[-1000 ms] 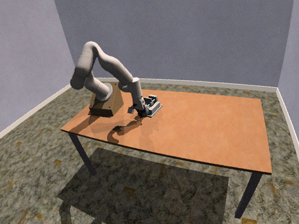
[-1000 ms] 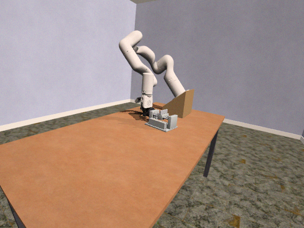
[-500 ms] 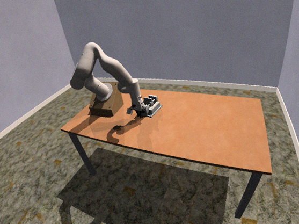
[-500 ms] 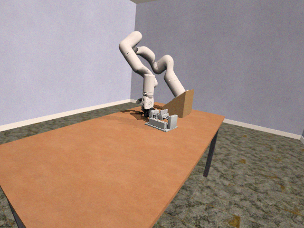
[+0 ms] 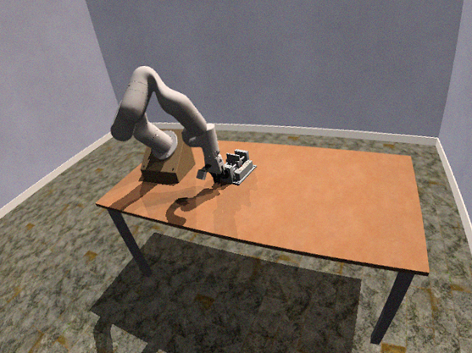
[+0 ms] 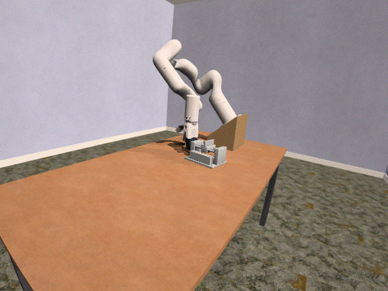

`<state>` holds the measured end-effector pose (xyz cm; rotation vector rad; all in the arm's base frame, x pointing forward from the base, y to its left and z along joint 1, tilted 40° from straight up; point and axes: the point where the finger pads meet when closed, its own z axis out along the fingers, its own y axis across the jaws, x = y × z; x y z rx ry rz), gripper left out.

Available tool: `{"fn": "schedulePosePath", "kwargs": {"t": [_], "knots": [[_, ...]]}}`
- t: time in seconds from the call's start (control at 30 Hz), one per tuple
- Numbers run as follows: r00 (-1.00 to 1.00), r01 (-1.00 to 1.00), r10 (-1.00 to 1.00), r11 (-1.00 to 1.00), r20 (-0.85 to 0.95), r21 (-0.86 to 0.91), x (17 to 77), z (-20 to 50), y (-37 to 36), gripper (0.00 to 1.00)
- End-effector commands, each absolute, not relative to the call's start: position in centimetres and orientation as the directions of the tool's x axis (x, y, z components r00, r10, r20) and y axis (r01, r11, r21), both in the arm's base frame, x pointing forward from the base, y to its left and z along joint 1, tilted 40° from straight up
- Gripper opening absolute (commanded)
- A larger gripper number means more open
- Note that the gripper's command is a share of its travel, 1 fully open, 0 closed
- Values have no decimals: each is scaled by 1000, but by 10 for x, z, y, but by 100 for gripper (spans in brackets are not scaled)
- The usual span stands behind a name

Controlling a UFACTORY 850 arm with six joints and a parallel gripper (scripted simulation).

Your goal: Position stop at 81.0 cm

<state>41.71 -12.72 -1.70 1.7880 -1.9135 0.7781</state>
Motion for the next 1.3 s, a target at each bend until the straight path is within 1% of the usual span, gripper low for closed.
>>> {"fn": "schedulePosePath", "kwargs": {"t": [0.0,0.57,1.27], "knots": [[-97,-992,-766,22,636,-124,410,-15,-124,6],[-97,-992,-766,22,636,-124,399,7,-105,6],[-97,-992,-766,22,636,-124,420,25,-93,6]]}}
